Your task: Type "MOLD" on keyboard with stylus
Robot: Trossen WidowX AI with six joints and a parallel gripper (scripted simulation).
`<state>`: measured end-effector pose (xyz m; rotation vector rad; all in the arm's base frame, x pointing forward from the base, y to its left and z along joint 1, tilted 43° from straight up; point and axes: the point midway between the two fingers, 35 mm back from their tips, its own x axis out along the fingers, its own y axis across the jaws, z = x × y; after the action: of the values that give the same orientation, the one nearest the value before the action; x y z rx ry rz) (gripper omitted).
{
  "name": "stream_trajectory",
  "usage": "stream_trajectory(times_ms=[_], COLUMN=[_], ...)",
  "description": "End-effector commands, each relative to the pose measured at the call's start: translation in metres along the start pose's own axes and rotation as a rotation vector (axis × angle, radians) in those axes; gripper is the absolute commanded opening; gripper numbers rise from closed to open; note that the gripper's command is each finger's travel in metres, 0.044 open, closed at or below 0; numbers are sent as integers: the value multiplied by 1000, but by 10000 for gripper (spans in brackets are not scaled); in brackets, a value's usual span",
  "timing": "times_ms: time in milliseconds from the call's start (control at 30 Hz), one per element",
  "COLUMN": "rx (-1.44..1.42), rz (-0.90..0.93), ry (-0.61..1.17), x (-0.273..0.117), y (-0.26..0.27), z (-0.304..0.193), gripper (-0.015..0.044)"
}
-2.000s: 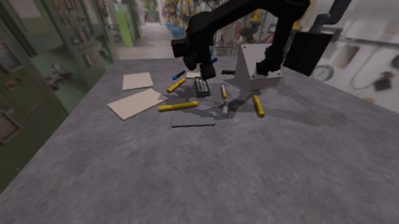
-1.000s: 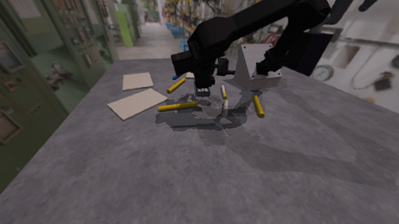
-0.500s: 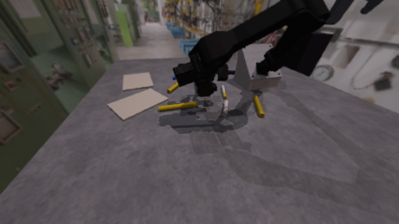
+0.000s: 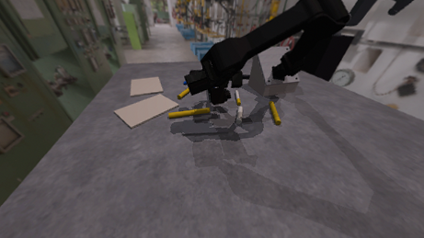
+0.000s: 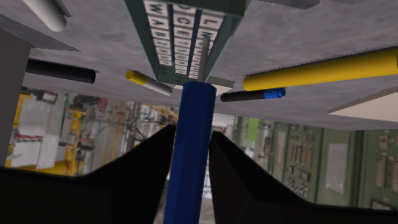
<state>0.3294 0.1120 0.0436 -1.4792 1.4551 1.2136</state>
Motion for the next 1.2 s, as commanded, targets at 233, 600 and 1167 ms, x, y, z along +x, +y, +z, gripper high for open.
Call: stream_trajectory(times_ms=[233,600,1167], rx=[5,5,4], rz=[0,0,0], ry=[-5,-5,-5], x=[1,2,4], y=[-4,-4,-2], z=[4,6,9], gripper=[81,81,81])
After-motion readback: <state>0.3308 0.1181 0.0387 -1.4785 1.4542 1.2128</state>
